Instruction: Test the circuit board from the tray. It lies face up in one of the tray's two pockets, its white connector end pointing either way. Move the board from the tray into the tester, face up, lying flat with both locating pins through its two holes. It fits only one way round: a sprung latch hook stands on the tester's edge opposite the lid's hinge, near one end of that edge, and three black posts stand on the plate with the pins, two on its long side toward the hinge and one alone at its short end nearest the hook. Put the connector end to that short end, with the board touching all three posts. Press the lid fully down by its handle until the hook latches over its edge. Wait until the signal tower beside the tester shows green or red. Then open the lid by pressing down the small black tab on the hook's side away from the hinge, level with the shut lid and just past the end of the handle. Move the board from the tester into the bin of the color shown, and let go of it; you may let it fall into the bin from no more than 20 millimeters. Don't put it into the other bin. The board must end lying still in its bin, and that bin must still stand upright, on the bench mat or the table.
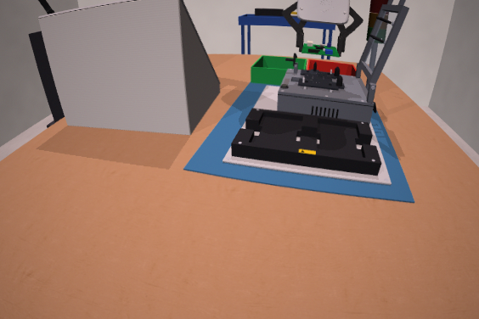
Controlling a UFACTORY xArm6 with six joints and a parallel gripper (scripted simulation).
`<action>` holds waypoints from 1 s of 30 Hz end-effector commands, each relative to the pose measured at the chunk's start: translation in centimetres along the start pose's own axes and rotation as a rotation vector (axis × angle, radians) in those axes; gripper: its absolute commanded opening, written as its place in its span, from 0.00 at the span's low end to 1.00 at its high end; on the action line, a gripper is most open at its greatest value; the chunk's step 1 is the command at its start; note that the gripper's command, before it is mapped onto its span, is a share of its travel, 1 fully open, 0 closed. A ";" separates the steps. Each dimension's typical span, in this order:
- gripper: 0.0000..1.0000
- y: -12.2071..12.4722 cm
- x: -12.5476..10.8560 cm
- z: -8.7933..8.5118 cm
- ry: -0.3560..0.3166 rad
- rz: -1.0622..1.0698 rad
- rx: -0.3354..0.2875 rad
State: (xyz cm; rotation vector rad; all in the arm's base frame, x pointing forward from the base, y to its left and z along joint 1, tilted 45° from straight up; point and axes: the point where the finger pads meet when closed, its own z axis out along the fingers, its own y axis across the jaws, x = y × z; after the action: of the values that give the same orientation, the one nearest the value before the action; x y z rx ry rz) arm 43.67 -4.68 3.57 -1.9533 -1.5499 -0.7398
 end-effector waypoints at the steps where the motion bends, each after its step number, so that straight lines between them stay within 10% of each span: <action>1: 0.79 0.1 0.0 -0.1 -0.001 -0.001 -0.003; 30: 0.79 0.1 0.1 3.9 -0.001 -0.001 -0.003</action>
State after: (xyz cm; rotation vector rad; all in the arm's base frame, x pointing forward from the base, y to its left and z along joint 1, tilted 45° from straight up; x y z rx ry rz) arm 43.96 -2.22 1.15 -1.9533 -1.5499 -0.7391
